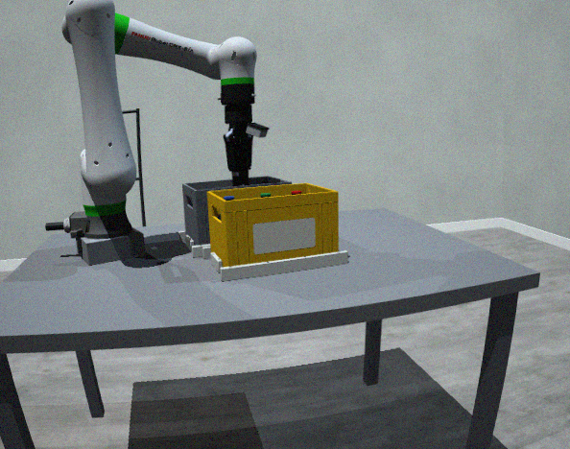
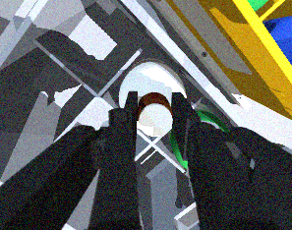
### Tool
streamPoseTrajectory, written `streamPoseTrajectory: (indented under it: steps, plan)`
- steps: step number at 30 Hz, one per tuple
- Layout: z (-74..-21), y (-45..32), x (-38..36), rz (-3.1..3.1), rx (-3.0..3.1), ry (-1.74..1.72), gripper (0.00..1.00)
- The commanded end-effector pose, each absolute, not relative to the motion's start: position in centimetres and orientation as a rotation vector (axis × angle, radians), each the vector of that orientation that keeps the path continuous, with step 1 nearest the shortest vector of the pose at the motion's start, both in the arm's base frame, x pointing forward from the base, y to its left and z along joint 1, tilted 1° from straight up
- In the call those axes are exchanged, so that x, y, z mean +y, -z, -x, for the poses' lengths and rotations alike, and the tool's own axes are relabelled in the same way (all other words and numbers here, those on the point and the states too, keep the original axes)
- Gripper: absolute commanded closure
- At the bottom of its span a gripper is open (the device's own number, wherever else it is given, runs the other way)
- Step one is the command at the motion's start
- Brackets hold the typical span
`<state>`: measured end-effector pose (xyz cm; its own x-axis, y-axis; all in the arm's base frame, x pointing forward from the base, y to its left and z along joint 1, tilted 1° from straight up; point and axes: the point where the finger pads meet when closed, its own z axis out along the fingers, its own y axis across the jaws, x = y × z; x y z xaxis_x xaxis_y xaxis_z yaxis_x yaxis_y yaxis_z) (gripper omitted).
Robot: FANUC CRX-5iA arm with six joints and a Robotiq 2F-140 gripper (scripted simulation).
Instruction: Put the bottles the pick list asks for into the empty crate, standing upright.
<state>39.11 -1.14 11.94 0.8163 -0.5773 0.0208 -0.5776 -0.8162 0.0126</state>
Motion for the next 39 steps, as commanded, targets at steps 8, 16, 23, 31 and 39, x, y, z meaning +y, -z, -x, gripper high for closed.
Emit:
streamPoseTrajectory:
  steps: [8,16,23,31,39]
  plan:
    - [-39.18,-11.59,-1.15,-2.977,-0.946,-0.028,0.90]
    - [-39.18,-11.28,-1.16,-2.977,-0.946,-0.028,0.90]
    - [-39.18,-11.29,-1.16,-2.977,-0.946,-0.028,0.90]
    - [-39.19,-11.06,-1.17,-2.977,-0.946,-0.028,0.56]
    - [-39.19,-11.06,-1.17,-2.977,-0.946,-0.028,0.56]
